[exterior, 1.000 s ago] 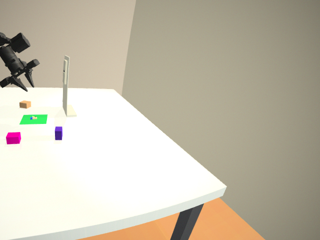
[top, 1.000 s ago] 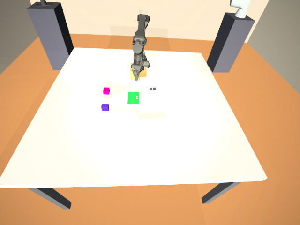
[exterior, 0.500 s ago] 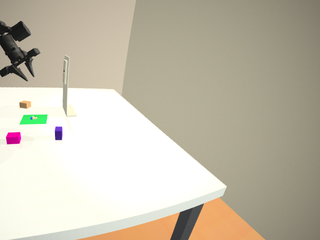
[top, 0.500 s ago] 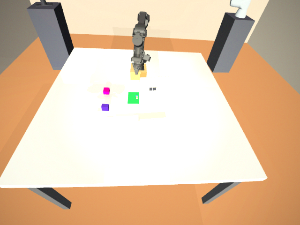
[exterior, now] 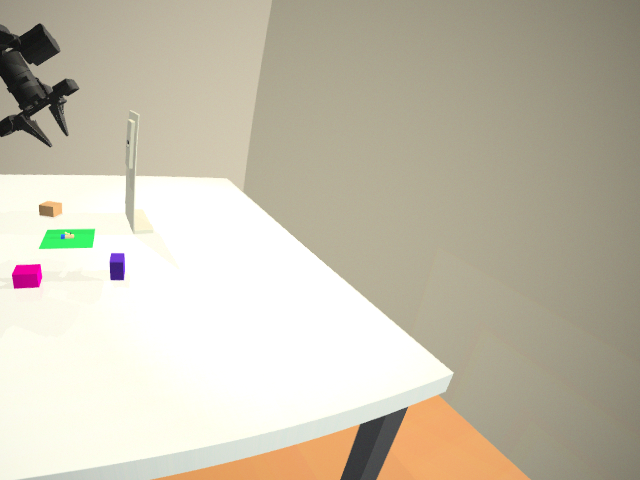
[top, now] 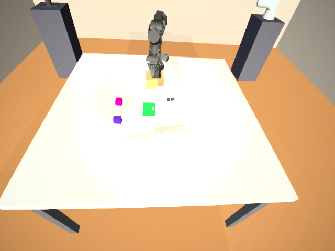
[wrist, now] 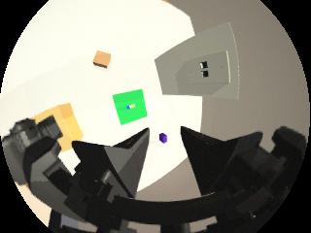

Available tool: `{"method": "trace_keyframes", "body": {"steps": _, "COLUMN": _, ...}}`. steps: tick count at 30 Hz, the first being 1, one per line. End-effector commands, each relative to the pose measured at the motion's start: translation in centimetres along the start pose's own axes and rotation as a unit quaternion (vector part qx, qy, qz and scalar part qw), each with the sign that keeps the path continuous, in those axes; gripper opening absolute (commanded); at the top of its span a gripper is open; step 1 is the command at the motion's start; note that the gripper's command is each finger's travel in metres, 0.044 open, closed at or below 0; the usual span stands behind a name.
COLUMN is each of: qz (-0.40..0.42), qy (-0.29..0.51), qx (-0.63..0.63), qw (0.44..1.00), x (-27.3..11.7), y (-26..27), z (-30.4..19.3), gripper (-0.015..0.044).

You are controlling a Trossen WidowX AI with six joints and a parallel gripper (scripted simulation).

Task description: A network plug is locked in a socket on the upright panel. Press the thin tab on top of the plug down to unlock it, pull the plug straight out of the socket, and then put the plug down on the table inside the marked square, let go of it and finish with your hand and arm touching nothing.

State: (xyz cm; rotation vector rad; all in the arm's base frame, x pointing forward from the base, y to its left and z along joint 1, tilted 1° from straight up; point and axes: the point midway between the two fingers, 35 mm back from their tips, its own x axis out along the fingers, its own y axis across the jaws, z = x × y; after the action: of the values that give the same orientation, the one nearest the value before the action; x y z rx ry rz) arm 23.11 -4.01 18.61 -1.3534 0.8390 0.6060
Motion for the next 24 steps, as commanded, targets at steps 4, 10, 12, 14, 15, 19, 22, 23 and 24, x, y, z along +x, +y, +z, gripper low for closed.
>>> {"method": "trace_keyframes", "body": {"steps": 4, "qz": -0.002, "qy": -0.002, "qx": -0.003, "qw": 1.0, "x": -0.24, "y": -0.17, "z": 0.07, "gripper": 0.0366}}
{"method": "trace_keyframes", "body": {"steps": 10, "qz": -0.002, "qy": -0.002, "qx": -0.003, "qw": 1.0, "x": -0.24, "y": -0.17, "z": 0.07, "gripper": 0.044}}
{"method": "trace_keyframes", "body": {"steps": 12, "qz": -0.002, "qy": -0.002, "qx": -0.003, "qw": 1.0, "x": -0.24, "y": -0.17, "z": 0.07, "gripper": 0.044}}
{"method": "trace_keyframes", "body": {"steps": 14, "qz": -0.002, "qy": -0.002, "qx": -0.003, "qw": 1.0, "x": -0.24, "y": -0.17, "z": 0.07, "gripper": 0.044}}
{"method": "trace_keyframes", "body": {"steps": 15, "qz": -0.002, "qy": -0.002, "qx": -0.003, "qw": 1.0, "x": -0.24, "y": -0.17, "z": 0.07, "gripper": 0.044}}
{"method": "trace_keyframes", "body": {"steps": 19, "qz": -0.002, "qy": -0.002, "qx": -0.003, "qw": 1.0, "x": -0.24, "y": -0.17, "z": 0.07, "gripper": 0.044}}
{"method": "trace_keyframes", "body": {"steps": 22, "qz": -0.002, "qy": -0.002, "qx": -0.003, "qw": 1.0, "x": -0.24, "y": -0.17, "z": 0.07, "gripper": 0.044}}
{"method": "trace_keyframes", "body": {"steps": 23, "qz": -0.002, "qy": -0.002, "qx": -0.003, "qw": 1.0, "x": -0.24, "y": -0.17, "z": 0.07, "gripper": 0.044}}
{"method": "trace_keyframes", "body": {"steps": 24, "qz": -0.002, "qy": -0.002, "qx": -0.003, "qw": 1.0, "x": -0.24, "y": -0.17, "z": 0.07, "gripper": 0.044}}
